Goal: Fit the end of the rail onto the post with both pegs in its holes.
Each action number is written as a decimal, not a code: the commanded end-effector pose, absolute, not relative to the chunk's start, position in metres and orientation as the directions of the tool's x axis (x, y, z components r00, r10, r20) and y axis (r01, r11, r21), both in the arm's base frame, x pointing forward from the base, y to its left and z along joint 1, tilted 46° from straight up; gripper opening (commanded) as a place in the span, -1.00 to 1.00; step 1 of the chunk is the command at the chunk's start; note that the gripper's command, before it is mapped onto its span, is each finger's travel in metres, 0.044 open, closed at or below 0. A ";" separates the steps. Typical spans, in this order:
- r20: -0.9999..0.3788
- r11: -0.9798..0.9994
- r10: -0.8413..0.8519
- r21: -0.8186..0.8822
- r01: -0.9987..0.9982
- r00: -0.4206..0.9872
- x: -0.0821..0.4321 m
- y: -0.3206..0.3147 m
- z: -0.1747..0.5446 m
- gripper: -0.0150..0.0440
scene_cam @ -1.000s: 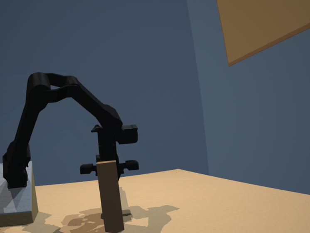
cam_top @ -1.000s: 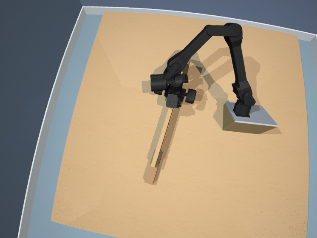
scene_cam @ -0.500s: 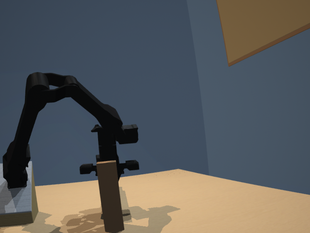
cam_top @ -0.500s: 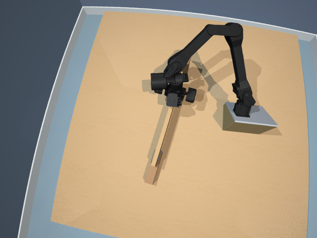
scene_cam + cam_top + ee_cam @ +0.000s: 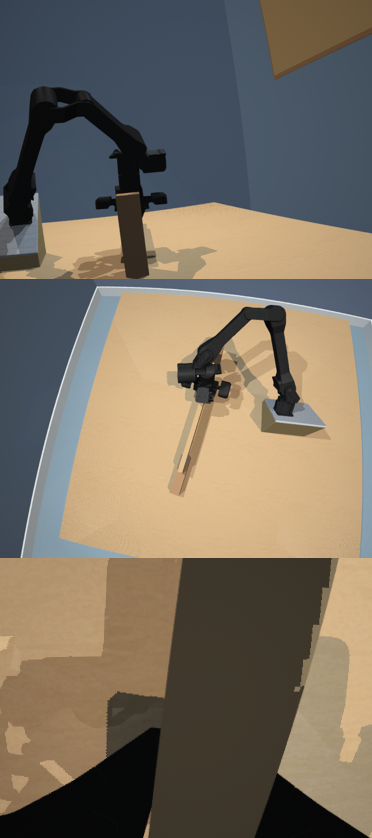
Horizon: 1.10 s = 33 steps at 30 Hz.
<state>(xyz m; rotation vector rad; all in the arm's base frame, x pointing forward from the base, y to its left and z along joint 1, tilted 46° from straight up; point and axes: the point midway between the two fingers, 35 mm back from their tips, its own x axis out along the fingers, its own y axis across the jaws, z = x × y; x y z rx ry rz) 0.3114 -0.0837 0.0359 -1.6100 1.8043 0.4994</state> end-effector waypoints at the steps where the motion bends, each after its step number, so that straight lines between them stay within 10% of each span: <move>1: -0.690 0.159 -0.723 -0.152 -0.975 -0.010 0.313 -0.083 0.041 -0.49; 33: -0.690 0.159 -0.724 -0.152 -0.975 -0.011 0.310 -0.089 0.049 -0.49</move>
